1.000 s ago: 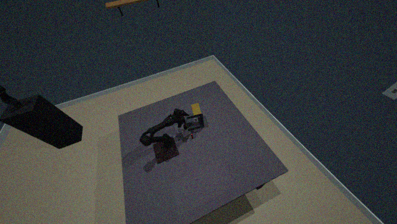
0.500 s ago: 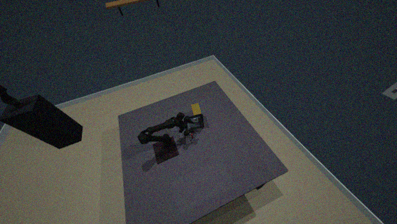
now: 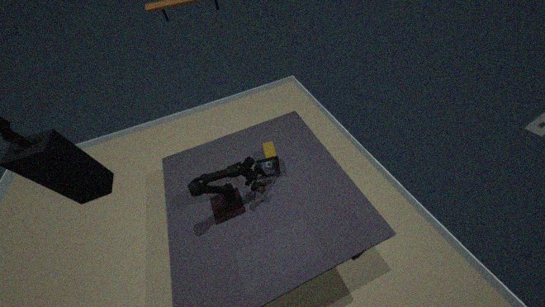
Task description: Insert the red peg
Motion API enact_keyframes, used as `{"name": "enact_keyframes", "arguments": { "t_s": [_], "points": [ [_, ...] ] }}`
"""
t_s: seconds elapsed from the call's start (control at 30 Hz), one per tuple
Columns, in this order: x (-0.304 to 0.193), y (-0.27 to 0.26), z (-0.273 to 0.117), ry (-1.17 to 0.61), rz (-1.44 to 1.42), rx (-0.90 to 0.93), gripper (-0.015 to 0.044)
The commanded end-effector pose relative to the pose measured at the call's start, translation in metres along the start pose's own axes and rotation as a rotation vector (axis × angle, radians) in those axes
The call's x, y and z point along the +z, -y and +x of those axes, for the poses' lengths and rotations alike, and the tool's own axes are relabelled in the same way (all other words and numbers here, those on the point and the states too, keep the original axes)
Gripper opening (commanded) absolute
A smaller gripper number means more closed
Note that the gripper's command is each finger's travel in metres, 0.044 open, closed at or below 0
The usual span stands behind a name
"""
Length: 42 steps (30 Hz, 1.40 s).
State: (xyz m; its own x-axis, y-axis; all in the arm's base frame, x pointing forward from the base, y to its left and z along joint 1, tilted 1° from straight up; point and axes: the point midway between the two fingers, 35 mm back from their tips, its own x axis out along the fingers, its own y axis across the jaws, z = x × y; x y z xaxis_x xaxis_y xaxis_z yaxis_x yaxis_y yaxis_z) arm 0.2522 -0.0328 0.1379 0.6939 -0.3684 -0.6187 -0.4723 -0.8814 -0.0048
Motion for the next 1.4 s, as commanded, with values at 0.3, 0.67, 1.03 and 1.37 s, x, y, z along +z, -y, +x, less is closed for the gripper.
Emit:
{"name": "enact_keyframes", "arguments": {
  "t_s": [0.3,0.67,1.03,1.37],
  "points": [
    [0.002,0.0,-0.003,-0.003,0.008,0.004,0.022],
    [0.007,0.001,0.002,-0.003,0.008,0.004,0.022],
    [0.019,0.002,0.016,-0.003,0.008,0.003,0.022],
    [0.032,0.002,0.026,-0.003,0.008,0.003,0.022]
  ]
}}
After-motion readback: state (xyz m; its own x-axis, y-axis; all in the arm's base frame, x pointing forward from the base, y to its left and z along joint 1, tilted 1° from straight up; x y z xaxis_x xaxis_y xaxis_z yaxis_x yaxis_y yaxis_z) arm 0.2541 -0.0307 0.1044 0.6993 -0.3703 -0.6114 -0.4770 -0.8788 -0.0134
